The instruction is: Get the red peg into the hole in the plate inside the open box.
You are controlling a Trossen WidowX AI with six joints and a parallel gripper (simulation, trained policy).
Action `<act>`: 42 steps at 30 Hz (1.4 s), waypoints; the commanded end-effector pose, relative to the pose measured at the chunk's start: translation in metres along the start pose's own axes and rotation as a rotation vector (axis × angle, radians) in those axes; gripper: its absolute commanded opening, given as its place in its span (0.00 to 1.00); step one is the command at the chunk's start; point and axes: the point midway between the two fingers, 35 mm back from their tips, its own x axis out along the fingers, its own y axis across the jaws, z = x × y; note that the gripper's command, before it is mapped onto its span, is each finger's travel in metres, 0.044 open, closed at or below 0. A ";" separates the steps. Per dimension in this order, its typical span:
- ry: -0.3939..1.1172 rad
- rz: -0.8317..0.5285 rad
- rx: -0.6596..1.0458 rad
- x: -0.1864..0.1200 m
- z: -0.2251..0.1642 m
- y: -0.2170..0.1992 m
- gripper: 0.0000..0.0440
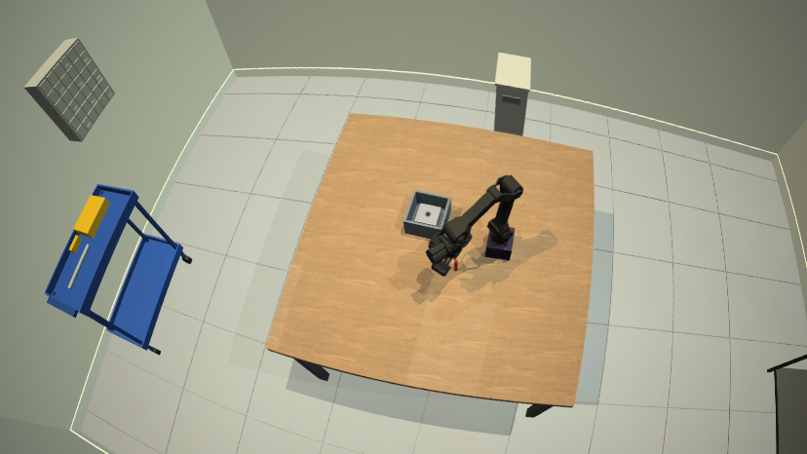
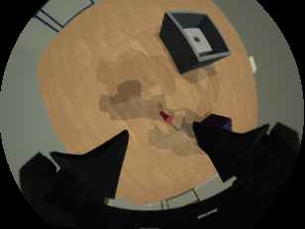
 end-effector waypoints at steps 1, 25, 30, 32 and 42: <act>0.035 -0.065 0.082 0.017 -0.002 -0.015 1.00; 0.026 -0.103 0.349 0.117 -0.020 -0.036 0.89; 0.051 -0.114 0.390 0.126 -0.028 -0.041 0.63; 0.065 -0.119 0.403 0.129 -0.030 -0.042 0.51; 0.147 -0.125 0.410 0.127 -0.032 -0.041 0.00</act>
